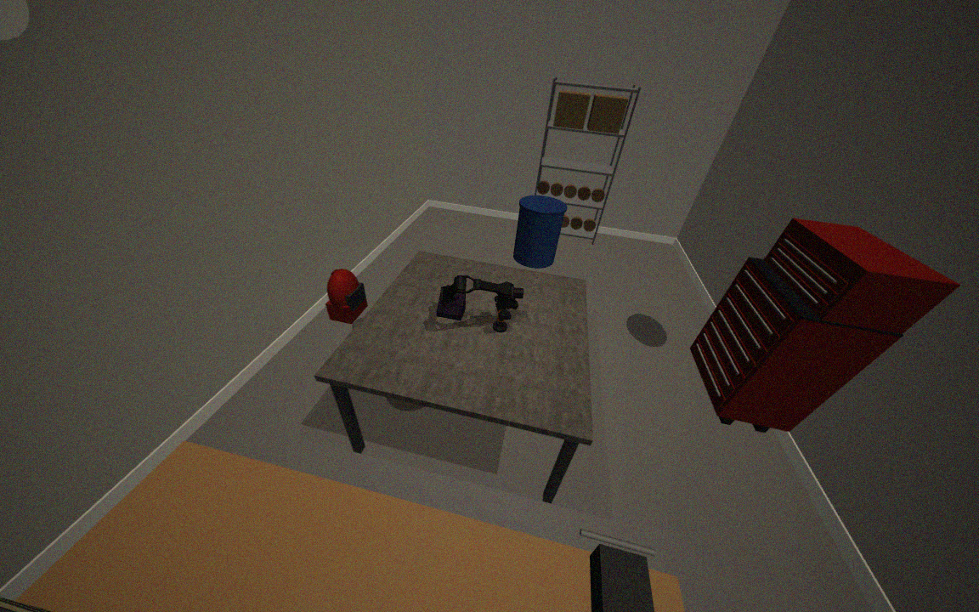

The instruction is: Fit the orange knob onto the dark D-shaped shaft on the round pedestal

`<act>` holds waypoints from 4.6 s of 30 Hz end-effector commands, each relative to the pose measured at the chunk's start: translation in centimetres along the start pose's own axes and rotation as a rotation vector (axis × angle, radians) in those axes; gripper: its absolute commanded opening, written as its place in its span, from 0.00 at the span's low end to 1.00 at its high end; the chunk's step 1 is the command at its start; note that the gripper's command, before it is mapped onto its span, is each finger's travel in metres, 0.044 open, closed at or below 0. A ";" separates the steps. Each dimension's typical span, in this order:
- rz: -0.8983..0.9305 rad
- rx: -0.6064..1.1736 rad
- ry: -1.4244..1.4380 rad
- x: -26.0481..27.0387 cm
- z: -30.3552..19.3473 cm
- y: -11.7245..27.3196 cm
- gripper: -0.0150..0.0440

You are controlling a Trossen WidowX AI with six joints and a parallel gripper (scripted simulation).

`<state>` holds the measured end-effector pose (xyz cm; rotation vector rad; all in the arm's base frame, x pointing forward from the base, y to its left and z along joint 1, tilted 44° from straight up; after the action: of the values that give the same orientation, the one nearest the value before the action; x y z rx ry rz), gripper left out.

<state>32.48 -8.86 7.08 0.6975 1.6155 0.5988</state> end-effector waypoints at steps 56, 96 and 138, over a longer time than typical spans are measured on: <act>0.000 -0.001 0.408 0.0 0.1 0.4 0.25; 0.000 -0.001 0.444 0.0 0.1 0.4 0.25; 0.000 -0.001 0.628 0.0 0.0 0.4 0.25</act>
<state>32.46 -8.80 7.12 0.5352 2.1922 0.8744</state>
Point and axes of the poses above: the point midway between the two fingers, 35 mm back from their tips, its own y axis back along the fingers, its own x axis across the jaws, z = x × y, the point moved 3 cm from there along y, back along the fingers, and after that the axes turned 5 degrees about -y, right-handed, at the moved point
